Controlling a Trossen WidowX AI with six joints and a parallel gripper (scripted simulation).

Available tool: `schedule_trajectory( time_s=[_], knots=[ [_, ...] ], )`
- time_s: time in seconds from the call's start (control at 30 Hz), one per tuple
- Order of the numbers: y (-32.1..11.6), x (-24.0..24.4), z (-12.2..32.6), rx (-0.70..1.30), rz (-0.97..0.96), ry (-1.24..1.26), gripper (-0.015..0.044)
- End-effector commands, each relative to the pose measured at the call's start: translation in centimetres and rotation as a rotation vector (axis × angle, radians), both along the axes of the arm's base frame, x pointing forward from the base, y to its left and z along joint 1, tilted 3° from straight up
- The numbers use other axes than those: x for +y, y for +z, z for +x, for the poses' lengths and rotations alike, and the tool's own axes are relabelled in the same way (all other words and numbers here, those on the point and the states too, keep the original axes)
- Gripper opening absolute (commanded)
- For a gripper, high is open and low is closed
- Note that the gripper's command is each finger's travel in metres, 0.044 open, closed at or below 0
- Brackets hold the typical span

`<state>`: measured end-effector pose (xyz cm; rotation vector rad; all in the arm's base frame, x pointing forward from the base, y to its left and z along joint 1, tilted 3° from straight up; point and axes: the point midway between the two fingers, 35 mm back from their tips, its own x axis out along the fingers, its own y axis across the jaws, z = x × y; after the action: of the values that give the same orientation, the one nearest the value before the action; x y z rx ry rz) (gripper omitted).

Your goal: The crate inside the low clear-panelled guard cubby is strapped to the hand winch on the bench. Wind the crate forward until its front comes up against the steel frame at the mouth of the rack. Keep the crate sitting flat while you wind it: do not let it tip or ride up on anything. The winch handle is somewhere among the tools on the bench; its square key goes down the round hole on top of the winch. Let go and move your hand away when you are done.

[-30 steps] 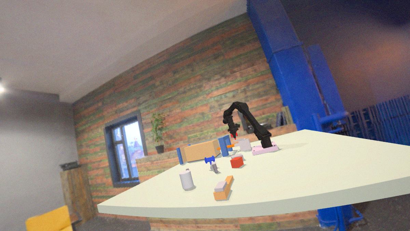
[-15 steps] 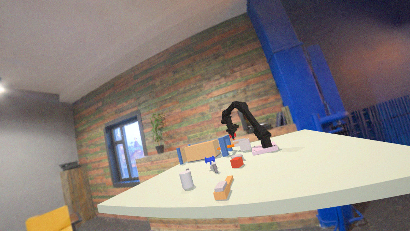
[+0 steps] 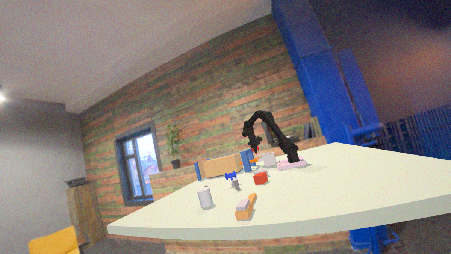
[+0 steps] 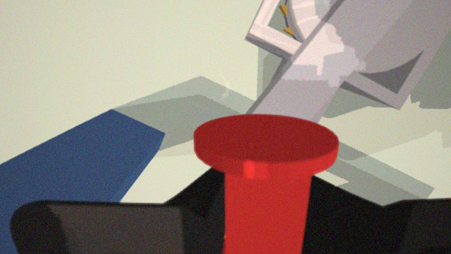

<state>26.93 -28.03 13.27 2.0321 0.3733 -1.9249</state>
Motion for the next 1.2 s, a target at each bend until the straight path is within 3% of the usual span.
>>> schedule_trajectory(
  time_s=[0.0, 1.17],
  knots=[
    [-0.3, 1.8, 0.3, 0.006, 0.038, 0.018, 0.0],
    [-0.3, 5.4, -0.3, 0.007, 0.041, 0.018, 0.0]
  ],
)
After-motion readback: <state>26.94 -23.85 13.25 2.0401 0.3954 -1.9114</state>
